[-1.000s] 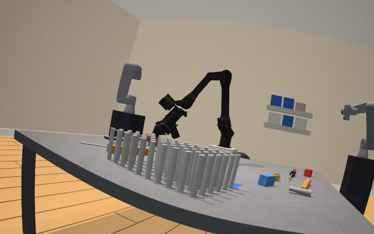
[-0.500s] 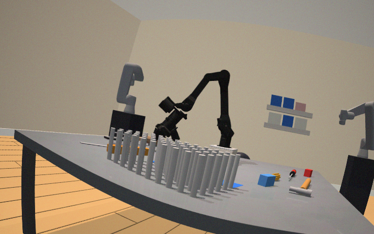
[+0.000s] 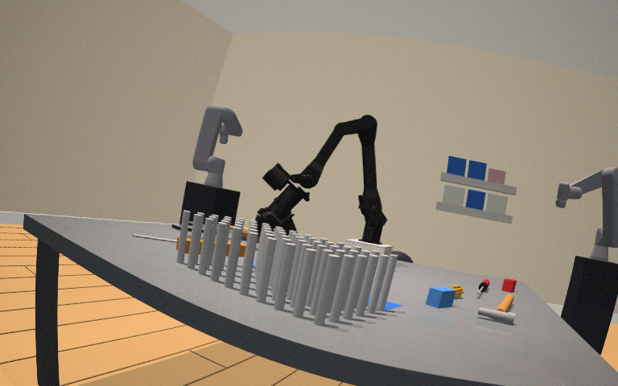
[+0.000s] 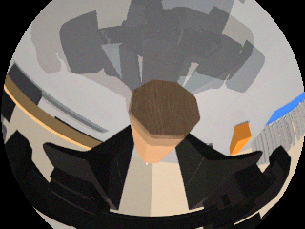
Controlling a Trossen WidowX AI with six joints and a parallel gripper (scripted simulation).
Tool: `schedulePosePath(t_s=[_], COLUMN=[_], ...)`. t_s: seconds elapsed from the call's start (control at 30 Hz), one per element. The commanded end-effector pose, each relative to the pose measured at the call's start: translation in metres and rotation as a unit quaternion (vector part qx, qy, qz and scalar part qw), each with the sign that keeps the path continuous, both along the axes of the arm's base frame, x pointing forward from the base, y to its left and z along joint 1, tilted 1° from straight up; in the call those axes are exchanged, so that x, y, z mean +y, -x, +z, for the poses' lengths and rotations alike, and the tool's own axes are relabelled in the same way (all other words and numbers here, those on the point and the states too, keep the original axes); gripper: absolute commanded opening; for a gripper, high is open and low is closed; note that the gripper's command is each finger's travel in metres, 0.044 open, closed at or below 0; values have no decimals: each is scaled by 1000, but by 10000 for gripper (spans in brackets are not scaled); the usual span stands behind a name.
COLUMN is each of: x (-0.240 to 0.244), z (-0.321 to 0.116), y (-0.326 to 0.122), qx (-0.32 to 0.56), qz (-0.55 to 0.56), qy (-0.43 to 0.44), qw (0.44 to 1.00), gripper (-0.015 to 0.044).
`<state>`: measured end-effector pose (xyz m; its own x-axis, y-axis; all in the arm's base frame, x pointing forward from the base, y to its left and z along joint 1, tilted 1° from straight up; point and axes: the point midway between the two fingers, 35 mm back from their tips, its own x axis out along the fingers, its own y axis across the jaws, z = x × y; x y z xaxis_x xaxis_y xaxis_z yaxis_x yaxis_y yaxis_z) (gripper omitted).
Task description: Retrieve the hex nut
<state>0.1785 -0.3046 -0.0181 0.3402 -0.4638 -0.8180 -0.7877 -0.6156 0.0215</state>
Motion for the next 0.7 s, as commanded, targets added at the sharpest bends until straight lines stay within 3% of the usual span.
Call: schedulePosePath(t_s=[0.0, 0.57, 0.67], x=[1, 6, 4], z=[-4, -17, -14], y=[0, 3, 3], qx=[-2, -2, 0], qz=[2, 2, 0], qy=[-1, -1, 0], qw=[1000, 1000, 1000], gripper=[0, 0, 79])
